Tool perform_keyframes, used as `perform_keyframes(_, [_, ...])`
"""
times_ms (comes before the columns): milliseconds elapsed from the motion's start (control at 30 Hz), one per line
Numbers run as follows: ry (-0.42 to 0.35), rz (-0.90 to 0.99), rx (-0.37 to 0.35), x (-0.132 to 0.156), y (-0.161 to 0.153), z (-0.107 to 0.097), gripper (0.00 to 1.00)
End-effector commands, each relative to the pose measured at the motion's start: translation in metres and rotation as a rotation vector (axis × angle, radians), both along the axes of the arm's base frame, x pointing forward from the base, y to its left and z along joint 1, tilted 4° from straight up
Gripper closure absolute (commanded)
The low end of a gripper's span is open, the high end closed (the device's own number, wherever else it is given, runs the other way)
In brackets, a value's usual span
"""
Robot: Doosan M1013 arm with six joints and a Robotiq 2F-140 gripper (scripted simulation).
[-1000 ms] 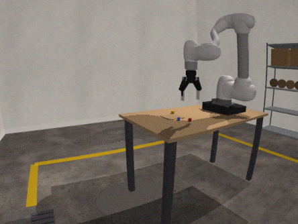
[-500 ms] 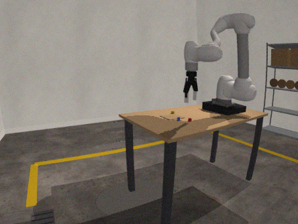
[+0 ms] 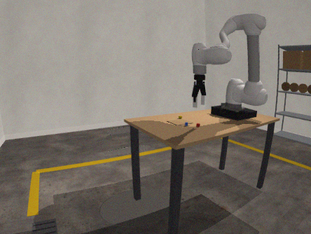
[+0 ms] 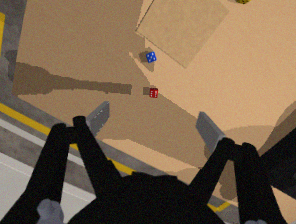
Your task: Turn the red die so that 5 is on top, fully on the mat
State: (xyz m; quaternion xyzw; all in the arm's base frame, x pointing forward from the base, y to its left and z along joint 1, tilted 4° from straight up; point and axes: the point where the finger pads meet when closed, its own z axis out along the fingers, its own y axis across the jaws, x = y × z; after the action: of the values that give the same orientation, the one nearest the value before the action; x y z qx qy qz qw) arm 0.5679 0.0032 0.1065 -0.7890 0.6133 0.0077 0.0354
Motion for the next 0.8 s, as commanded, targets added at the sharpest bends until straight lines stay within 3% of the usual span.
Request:
perform_keyframes(0, [0.000, 0.004, 0.000, 0.000, 0.000, 0.000, 0.00])
perform_keyframes(767, [-0.045, 0.678, -0.021, 0.001, 0.001, -0.016, 0.00])
